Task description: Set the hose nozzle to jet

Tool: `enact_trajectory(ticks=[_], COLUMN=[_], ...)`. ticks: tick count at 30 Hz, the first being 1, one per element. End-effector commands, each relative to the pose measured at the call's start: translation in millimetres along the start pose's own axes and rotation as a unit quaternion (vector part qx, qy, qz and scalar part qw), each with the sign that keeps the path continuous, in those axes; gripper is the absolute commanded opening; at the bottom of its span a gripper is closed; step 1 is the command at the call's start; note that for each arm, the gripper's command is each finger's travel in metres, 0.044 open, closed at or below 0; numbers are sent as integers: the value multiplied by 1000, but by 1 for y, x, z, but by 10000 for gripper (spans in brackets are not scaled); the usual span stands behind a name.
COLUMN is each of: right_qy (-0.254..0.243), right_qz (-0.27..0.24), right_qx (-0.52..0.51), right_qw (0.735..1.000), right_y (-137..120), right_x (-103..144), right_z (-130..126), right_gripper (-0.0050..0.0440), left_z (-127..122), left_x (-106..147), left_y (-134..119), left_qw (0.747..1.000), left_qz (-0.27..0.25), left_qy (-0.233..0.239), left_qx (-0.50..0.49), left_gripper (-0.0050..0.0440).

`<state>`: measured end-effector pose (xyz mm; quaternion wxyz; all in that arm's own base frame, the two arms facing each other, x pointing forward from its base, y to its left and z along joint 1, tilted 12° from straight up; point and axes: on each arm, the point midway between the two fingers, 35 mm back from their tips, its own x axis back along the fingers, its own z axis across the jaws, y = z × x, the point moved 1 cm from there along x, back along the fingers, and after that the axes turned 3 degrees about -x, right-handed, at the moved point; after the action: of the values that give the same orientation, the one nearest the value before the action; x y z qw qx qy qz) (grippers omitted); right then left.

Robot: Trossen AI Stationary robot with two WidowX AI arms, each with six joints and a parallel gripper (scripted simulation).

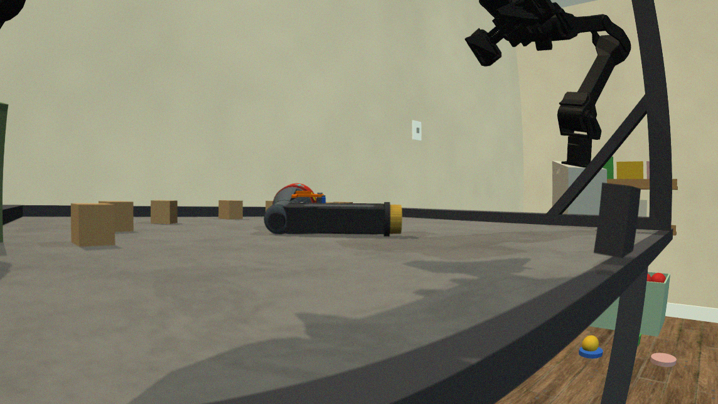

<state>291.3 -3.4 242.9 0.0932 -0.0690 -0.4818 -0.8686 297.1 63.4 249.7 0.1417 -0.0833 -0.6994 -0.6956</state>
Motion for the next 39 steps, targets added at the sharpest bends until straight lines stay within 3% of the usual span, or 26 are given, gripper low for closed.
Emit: enact_trajectory(ticks=[1,13,22,23,39], right_qy=[6,-5,-3,-3,-3], right_qz=[-35,-147,-150,-150,-147], right_qx=[59,249,249,249,248], right_qw=[998,957,957,957,958], right_y=[20,73,74,74,72], right_x=[-3,2,3,3,5], right_z=[12,49,51,51,49], right_gripper=[397,397,397,397,397], left_z=[-11,-61,-64,-64,-64], left_x=[1,21,22,22,24], left_y=[17,72,74,74,77], left_qw=[999,982,981,981,980], left_qz=[-41,-187,-190,-190,-194], left_qy=[2,-28,-36,-36,-38], left_qx=[-12,-25,-26,-26,-27], left_gripper=[398,398,398,182,182])
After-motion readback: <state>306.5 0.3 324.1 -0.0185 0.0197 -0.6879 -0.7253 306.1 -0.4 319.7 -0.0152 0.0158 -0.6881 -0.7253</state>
